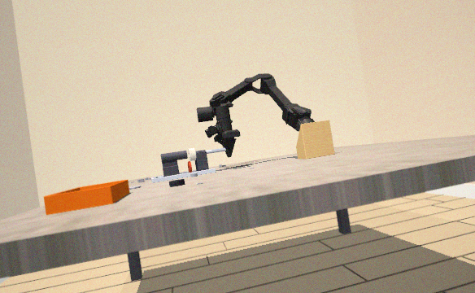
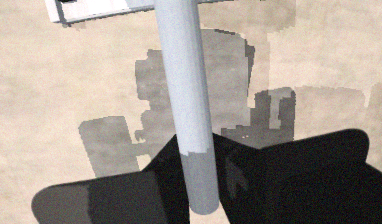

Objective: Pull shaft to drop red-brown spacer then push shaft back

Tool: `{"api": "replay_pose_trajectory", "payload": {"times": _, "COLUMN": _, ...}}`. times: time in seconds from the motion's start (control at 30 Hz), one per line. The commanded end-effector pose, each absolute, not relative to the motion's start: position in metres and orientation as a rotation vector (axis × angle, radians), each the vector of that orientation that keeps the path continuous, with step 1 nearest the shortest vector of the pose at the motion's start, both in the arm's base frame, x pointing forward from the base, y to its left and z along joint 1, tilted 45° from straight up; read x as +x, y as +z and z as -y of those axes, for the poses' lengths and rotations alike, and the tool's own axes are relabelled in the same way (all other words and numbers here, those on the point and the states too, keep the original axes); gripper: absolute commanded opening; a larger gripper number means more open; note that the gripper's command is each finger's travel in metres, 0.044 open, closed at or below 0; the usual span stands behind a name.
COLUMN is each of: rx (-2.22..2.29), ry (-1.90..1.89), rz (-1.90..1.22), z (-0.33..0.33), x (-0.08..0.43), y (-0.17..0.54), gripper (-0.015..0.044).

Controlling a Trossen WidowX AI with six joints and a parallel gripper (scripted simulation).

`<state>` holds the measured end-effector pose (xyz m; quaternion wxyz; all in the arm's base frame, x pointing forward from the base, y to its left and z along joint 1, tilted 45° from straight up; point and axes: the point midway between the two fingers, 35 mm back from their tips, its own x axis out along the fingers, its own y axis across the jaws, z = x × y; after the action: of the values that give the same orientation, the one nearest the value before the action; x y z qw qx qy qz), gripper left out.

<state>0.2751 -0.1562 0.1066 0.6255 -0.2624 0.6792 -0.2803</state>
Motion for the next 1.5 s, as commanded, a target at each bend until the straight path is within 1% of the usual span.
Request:
{"api": "replay_pose_trajectory", "payload": {"times": 0.0, "rx": -0.602, "ry": -0.643, "rz": -1.558, "z": 0.156, "x": 0.275, "y": 0.107, "gripper": 0.0}}
{"api": "replay_pose_trajectory", "payload": {"times": 1.47, "rx": -0.604, "ry": -0.643, "rz": -1.559, "z": 0.157, "x": 0.288, "y": 0.106, "gripper": 0.0}}
